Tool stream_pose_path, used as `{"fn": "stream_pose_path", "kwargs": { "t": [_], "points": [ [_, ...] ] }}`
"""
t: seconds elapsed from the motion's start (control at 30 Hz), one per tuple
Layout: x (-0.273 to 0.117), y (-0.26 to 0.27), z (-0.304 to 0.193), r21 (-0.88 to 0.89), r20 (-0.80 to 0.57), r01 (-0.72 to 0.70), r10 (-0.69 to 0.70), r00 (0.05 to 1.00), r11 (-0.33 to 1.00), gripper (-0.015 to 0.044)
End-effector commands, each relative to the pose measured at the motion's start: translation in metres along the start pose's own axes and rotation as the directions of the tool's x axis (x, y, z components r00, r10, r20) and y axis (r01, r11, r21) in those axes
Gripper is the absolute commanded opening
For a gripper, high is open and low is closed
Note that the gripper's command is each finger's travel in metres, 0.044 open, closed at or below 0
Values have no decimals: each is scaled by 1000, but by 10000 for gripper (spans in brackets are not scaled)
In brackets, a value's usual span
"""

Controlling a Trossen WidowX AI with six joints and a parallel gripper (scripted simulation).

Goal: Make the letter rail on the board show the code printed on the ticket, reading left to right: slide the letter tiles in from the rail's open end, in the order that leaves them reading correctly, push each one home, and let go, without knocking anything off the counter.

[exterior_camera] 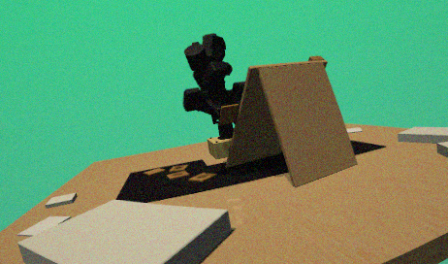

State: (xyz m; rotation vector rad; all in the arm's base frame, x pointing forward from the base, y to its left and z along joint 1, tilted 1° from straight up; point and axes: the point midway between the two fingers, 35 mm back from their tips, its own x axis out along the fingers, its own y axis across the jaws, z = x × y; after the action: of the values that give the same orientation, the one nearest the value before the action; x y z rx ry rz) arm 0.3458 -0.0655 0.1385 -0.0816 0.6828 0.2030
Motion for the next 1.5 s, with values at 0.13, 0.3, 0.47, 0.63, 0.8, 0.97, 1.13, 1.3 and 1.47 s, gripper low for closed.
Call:
{"fn": "stream_pose_path", "kwargs": {
  "t": [0.13, 0.3, 0.47, 0.63, 0.8, 0.97, 1.13, 1.3, 1.47],
  "points": [
    [0, 5, 0, 3, -1, 2, -2, 1000, 1000, 0],
    [0, 7, 0, 3, -1, 2, -2, 1000, 1000, 0],
    [0, 10, 0, 3, -1, 1, -1, 1000, 1000, 0],
    [0, 12, 0, 4, -1, 1, -1, 1000, 1000, 0],
    [0, 15, 0, 4, 0, 1, -1, 1000, 1000, 0],
    [0, 17, 0, 4, 0, 1, -1, 1000, 1000, 0],
    [0, 20, 0, 4, 0, 1, -1, 1000, 1000, 0],
    [0, 22, 0, 4, 0, 1, -1, 1000, 1000, 0],
    [0, 25, 1, 5, 0, 0, 0, 1000, 1000, 0]
  ]
}}
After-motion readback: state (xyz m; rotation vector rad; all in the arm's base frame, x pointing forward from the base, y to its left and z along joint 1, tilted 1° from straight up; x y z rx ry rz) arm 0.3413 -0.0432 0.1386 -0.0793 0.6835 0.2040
